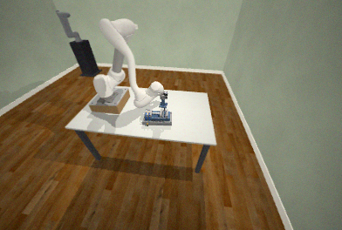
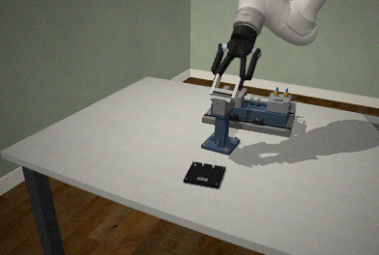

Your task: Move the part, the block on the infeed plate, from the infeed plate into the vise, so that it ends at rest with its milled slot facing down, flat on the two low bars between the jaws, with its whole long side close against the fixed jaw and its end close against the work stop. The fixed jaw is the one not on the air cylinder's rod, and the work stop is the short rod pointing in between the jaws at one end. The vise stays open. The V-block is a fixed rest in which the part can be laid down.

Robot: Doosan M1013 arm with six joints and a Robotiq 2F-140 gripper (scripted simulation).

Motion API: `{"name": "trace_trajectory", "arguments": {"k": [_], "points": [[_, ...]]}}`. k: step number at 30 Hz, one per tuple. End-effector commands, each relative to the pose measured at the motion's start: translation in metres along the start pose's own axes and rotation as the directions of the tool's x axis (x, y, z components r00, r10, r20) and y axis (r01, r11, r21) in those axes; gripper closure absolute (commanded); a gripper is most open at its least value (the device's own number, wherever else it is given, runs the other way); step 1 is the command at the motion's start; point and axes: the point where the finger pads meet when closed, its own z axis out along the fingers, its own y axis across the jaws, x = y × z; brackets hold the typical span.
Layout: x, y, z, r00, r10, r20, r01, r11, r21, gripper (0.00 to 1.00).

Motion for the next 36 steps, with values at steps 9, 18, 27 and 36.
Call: {"name": "trace_trajectory", "arguments": {"k": [9, 18, 27, 36], "points": [[0.0003, 0.0008, -0.0003, 1.0, -0.002, 0.005, 0.002, 1.0, -0.002, 1.0], [-0.0021, 0.0, -0.0026, 1.0, -0.002, 0.005, 0.002, 1.0, -0.002, 1.0], [-0.0043, 0.0, -0.0049, 1.0, -0.002, 0.005, 0.002, 1.0, -0.002, 1.0], [-0.0078, 0.0, -0.0085, 1.0, -0.002, 0.005, 0.002, 1.0, -0.002, 1.0]]}}
